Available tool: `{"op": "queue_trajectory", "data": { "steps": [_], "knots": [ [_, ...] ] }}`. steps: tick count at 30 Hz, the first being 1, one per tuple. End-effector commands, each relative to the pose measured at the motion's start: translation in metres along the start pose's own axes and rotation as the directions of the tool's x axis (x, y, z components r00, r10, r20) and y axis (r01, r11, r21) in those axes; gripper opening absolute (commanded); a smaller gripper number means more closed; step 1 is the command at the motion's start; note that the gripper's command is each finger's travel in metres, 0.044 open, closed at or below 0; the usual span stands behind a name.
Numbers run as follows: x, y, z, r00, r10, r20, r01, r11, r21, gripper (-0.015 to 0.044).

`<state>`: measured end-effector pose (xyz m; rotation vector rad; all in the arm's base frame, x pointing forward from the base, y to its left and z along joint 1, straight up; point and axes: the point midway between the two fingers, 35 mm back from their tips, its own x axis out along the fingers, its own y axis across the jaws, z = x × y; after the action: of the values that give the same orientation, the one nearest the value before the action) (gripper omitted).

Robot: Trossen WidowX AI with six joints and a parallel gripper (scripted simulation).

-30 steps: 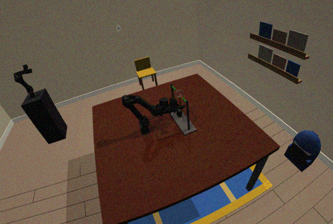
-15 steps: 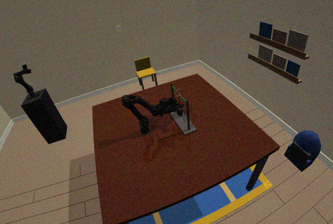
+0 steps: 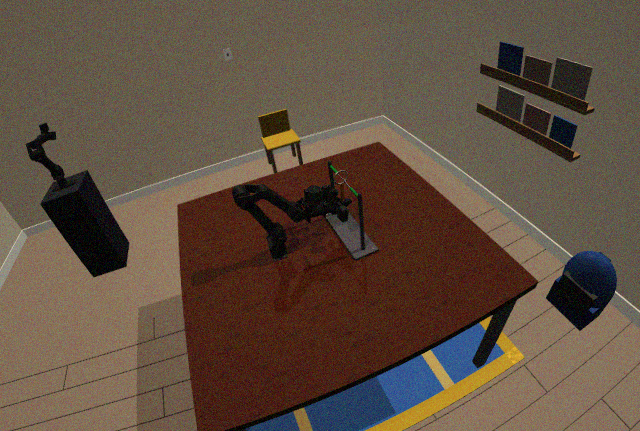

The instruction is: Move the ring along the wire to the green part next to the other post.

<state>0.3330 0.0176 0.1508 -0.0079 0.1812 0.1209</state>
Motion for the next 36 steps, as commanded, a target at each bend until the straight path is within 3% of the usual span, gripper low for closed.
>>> {"op": "queue_trajectory", "data": {
  "steps": [1,8,36],
  "knots": [
    [-0.003,0.002,0.002,1.0,-0.015,-0.008,0.015,1.0,0.005,-0.015],
    [-0.01,0.009,0.001,0.996,-0.051,-0.073,0.052,0.999,0.01,-0.015],
    [-0.008,0.038,0.001,0.994,-0.085,-0.075,0.086,0.996,0.017,-0.015]
  ]
}}
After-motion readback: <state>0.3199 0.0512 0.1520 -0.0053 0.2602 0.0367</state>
